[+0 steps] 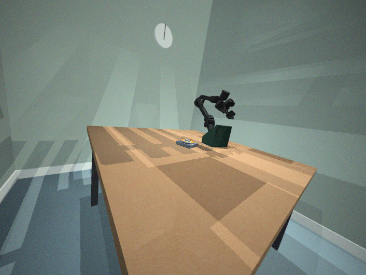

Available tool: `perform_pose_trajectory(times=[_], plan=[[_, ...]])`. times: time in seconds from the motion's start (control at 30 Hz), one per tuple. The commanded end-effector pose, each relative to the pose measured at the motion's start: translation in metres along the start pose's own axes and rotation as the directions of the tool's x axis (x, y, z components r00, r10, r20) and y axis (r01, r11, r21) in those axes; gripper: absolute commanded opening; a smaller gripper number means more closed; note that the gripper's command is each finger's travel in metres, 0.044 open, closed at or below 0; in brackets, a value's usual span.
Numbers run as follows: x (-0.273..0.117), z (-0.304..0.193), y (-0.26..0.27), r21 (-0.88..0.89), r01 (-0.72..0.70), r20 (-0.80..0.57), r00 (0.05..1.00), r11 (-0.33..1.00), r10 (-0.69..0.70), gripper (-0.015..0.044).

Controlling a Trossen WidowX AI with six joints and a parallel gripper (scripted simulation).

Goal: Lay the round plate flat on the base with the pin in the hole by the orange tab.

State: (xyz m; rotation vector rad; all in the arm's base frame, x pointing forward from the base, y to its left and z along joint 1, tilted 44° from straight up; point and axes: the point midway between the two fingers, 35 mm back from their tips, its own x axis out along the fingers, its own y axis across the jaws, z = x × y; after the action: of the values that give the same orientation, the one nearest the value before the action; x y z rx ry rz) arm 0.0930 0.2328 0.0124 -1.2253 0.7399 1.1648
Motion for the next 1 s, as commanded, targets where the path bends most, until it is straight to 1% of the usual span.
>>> perform_pose_trajectory(times=[0.0, 0.03, 0.1, 0.23, 0.27, 0.33, 0.47, 0.5, 0.57, 0.6, 0.67, 0.77, 0.87, 0.97], plan=[[0.001, -0.002, -0.002, 0.013, 0.003, -0.009, 1.0, 1.0, -0.003, 0.0374], [0.003, -0.007, -0.007, 0.053, 0.012, -0.036, 0.999, 0.999, -0.01, 0.0347], [0.008, -0.028, -0.026, 0.195, 0.057, -0.137, 0.99, 0.979, -0.03, 0.0295], [0.015, -0.079, -0.061, 0.462, 0.2, -0.354, 0.935, 0.864, -0.027, 0.019], [0.015, -0.081, -0.062, 0.471, 0.207, -0.363, 0.932, 0.858, -0.026, 0.0164], [0.015, -0.099, -0.071, 0.534, 0.265, -0.428, 0.904, 0.803, -0.013, 0.0111], [0.009, -0.153, -0.09, 0.657, 0.45, -0.602, 0.796, 0.606, 0.061, 0.0006], [0.007, -0.165, -0.092, 0.67, 0.494, -0.638, 0.765, 0.554, 0.088, 0.0], [0.005, -0.175, -0.094, 0.676, 0.529, -0.663, 0.74, 0.513, 0.11, 0.0], [0.003, -0.186, -0.096, 0.678, 0.572, -0.693, 0.707, 0.462, 0.14, 0.0], [-0.005, -0.214, -0.098, 0.657, 0.672, -0.751, 0.623, 0.34, 0.219, 0.0], [-0.019, -0.252, -0.097, 0.572, 0.798, -0.801, 0.495, 0.189, 0.335, 0.0], [-0.018, -0.258, -0.096, 0.544, 0.824, -0.809, 0.464, 0.16, 0.362, 0.0], [-0.018, -0.258, -0.096, 0.544, 0.824, -0.809, 0.464, 0.16, 0.362, 0.0]])
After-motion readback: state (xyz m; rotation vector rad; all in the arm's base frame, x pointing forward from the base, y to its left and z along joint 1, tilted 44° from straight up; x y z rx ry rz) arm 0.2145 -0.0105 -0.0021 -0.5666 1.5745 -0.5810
